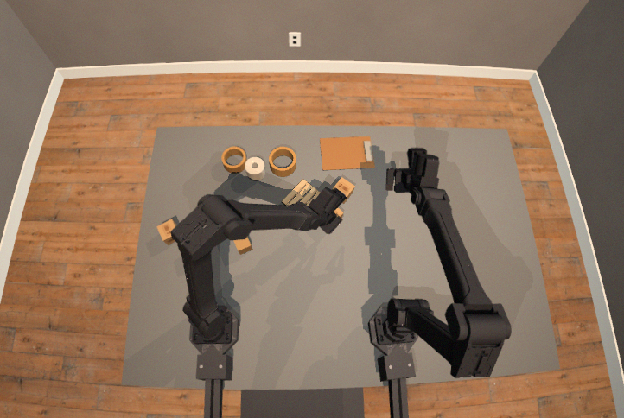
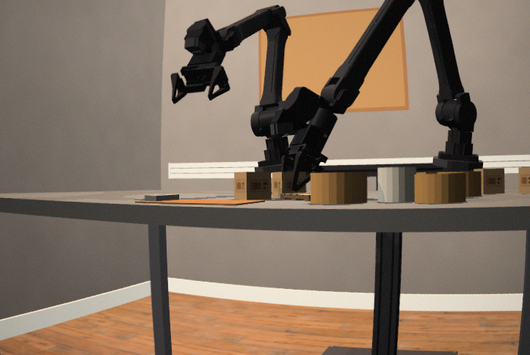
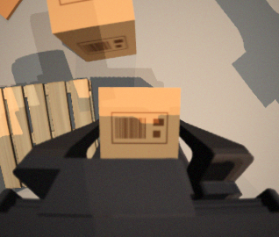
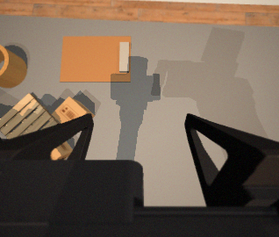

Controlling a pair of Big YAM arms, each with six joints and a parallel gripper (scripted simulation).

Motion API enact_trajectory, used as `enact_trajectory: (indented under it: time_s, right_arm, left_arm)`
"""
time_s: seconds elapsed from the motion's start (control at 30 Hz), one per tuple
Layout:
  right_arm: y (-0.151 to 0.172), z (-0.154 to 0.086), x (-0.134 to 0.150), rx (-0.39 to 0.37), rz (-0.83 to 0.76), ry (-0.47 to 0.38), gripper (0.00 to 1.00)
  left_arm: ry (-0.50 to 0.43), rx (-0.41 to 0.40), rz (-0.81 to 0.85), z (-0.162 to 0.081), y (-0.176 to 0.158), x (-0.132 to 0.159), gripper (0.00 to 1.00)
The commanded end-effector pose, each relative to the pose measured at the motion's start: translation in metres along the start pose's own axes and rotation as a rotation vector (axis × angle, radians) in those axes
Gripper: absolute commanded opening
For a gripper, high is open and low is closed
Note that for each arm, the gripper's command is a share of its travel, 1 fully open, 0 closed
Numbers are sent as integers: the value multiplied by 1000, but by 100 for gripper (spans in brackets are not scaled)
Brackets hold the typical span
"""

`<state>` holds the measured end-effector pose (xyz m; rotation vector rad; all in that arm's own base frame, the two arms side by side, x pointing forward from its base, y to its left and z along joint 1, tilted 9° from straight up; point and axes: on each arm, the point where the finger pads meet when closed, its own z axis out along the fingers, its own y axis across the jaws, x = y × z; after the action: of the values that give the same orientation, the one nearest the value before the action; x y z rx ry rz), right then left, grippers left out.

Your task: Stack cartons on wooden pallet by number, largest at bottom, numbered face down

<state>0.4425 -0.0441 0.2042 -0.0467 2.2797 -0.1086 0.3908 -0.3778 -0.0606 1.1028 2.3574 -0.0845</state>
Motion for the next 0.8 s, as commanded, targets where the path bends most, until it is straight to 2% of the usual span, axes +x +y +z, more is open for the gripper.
enact_trajectory:
  time_s: [0.0,0.07,0.13,0.2,0.27,0.3,0.47,0.63,0.7,0.77]
  right_arm:
    - [-7,-9,-32,13,-8,-58,100]
    - [-7,-9,-32,13,-8,-58,100]
    - [-7,-9,-32,13,-8,-58,100]
    - [-7,-9,-32,13,-8,-58,100]
    - [-7,-9,-32,13,-8,-58,100]
    - [-7,-9,-32,13,-8,-58,100]
    - [-7,-9,-32,13,-8,-58,100]
    - [-7,-9,-32,13,-8,-58,100]
    - [-7,-9,-32,13,-8,-58,100]
    - [-7,-9,-32,13,-8,-58,100]
  left_arm:
    - [-30,-7,-19,-1,2,-10,31]
    - [-30,-7,-19,-1,2,-10,31]
    - [-30,-6,-13,-1,2,-10,8]
    - [-20,-5,-14,-3,2,-9,31]
    - [-25,-4,-15,-16,1,-16,54]
    - [-45,-2,-10,-23,-3,-31,54]
    - [-46,-1,-11,-49,-3,-45,54]
    - [-47,-1,1,-53,-3,-48,54]
    - [-5,3,-7,-47,-6,-27,54]
    - [-20,2,-12,-65,-4,-35,54]
